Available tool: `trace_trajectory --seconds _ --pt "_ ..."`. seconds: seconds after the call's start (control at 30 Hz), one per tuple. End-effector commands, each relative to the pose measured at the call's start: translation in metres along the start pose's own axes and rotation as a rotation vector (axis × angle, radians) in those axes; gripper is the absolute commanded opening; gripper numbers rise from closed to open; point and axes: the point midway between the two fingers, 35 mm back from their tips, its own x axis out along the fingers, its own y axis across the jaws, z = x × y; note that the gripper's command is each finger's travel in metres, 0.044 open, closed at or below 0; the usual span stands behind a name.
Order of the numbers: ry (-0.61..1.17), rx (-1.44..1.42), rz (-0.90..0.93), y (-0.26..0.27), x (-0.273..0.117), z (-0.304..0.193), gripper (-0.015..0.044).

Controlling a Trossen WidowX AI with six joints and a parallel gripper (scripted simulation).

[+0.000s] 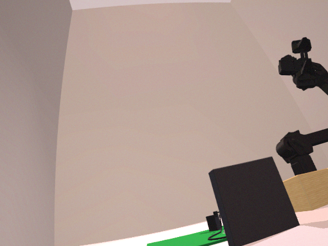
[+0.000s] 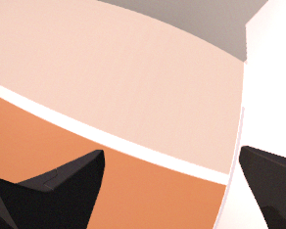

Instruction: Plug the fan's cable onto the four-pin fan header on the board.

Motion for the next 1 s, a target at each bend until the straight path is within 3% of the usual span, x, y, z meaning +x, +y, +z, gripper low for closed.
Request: trace_trajectory --seconds 0.0,0.1,0.43,0.67,0.97 --pt "0.000 0.000 0.000 0.000 0.000 0.000 0.0426" --pt "-0.014 0.021 -0.021 0.000 0.003 0.011 0.0440" --pt "-0.168 0.271 -0.376 -0.040 0.040 0.162 0.0440" --pt "-0.211 0.354 -0.612 -0.092 0.059 0.232 0.0440" --pt "-0.213 0.529 -1.041 -0.208 0.072 0.307 0.0440"
